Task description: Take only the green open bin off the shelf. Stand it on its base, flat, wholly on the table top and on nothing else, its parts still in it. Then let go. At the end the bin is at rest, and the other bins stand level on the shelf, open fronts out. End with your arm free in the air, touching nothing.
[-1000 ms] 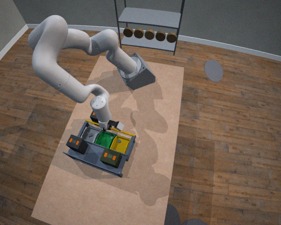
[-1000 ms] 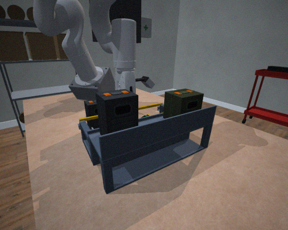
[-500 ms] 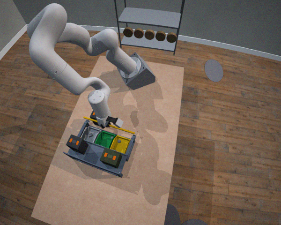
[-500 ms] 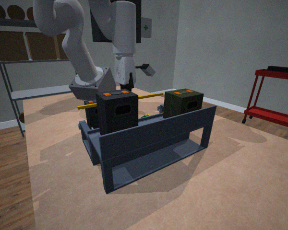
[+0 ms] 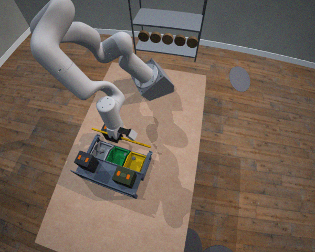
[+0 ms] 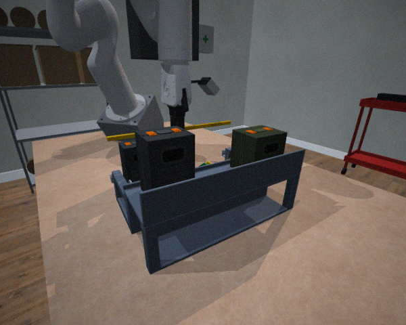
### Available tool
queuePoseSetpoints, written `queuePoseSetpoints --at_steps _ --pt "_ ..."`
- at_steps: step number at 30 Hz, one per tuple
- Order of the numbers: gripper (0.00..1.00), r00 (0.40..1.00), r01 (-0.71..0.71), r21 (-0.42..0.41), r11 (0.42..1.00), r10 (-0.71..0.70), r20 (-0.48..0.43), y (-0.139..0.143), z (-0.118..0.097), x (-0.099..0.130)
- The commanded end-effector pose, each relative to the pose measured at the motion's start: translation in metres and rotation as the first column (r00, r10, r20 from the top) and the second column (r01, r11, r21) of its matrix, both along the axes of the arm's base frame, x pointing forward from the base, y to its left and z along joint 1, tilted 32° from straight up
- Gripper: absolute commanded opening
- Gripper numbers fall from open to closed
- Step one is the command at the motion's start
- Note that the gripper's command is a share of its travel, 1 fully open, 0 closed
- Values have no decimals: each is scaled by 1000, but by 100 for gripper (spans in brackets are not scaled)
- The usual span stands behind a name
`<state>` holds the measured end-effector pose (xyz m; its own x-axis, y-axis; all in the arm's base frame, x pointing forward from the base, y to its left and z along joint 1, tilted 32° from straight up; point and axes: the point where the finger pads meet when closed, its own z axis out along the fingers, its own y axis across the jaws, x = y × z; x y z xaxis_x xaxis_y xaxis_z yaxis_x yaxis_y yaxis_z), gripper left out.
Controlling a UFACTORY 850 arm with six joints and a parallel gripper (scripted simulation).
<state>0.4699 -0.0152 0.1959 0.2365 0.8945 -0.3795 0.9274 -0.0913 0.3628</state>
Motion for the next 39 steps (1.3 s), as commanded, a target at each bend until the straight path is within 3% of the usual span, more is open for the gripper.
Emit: queuePoseSetpoints --at_steps 1,39 --pt "0 1000 1 -1 1000 -1 -4 3 7 -2" --pt "0 1000 1 -1 1000 -1 -4 -4 -6 2"
